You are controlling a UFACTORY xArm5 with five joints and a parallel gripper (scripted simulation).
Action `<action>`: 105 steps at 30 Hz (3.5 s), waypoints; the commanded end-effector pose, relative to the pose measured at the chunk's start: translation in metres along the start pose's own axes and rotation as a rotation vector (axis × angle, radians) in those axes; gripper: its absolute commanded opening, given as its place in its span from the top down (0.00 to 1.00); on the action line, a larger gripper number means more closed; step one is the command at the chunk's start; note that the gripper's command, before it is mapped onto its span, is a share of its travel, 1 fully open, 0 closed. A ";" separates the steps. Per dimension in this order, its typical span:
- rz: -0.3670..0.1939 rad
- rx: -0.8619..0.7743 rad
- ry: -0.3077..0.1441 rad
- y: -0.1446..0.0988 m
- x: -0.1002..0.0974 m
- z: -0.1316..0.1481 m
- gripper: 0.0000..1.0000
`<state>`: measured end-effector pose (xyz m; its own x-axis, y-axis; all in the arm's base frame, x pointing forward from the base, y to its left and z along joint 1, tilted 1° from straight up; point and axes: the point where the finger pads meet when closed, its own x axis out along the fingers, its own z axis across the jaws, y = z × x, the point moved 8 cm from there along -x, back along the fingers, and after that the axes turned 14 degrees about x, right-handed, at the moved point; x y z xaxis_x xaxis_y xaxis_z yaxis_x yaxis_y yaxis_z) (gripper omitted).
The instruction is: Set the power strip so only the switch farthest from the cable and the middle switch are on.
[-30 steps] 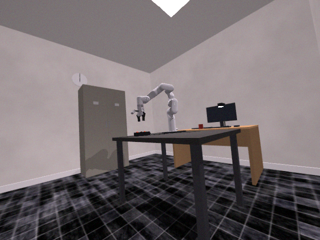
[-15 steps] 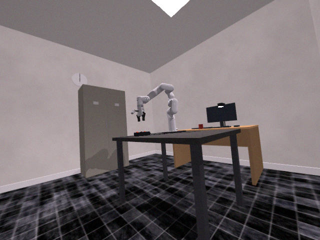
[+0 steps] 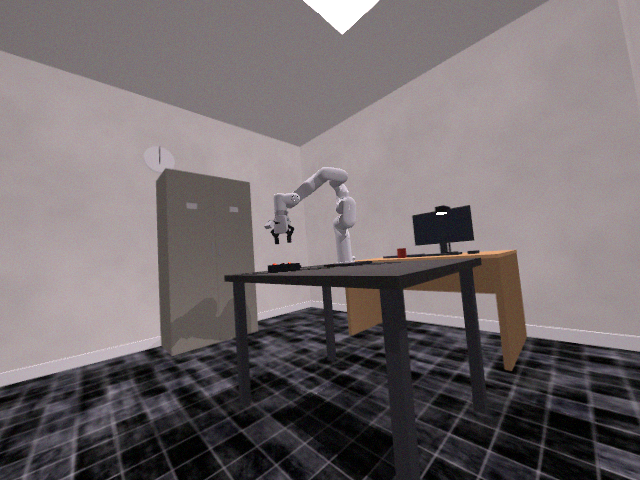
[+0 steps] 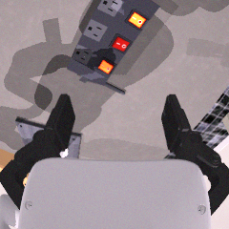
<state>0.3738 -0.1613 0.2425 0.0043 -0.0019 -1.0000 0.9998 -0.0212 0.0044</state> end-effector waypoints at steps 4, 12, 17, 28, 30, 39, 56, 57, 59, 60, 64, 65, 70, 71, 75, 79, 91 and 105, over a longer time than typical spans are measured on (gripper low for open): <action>0.004 -0.359 -0.003 -0.004 0.010 -0.001 0.00; 0.001 -0.702 -0.002 -0.010 0.023 -0.003 0.00; -0.001 -0.902 0.000 -0.015 0.032 -0.004 0.00; -0.005 -1.325 0.005 -0.022 0.047 -0.006 0.00; -0.005 -1.405 0.006 -0.024 0.049 -0.007 0.00; -0.005 -1.686 0.009 -0.027 0.055 -0.008 0.00; -0.001 -2.350 0.000 -0.029 0.057 -0.008 1.00; -0.001 -2.469 -0.003 -0.029 0.057 -0.008 1.00; -0.001 -2.538 -0.005 -0.029 0.057 -0.008 1.00; -0.001 -2.575 -0.007 -0.029 0.057 -0.008 1.00; -0.001 -2.592 -0.007 -0.029 0.057 -0.008 1.00; -0.001 -2.592 -0.007 -0.029 0.057 -0.008 1.00; -0.001 -2.592 -0.007 -0.029 0.057 -0.008 1.00; -0.001 -2.592 -0.007 -0.029 0.057 -0.008 1.00; -0.001 -2.592 -0.007 -0.029 0.057 -0.008 1.00; -0.001 -2.592 -0.007 -0.029 0.057 -0.008 1.00; -0.001 -2.592 -0.007 -0.030 0.057 -0.008 1.00; -0.001 -2.593 -0.008 -0.030 0.066 -0.008 1.00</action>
<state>0.3437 -0.1522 0.1795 0.0063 -0.0028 -1.0000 -0.8418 0.5397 -0.0068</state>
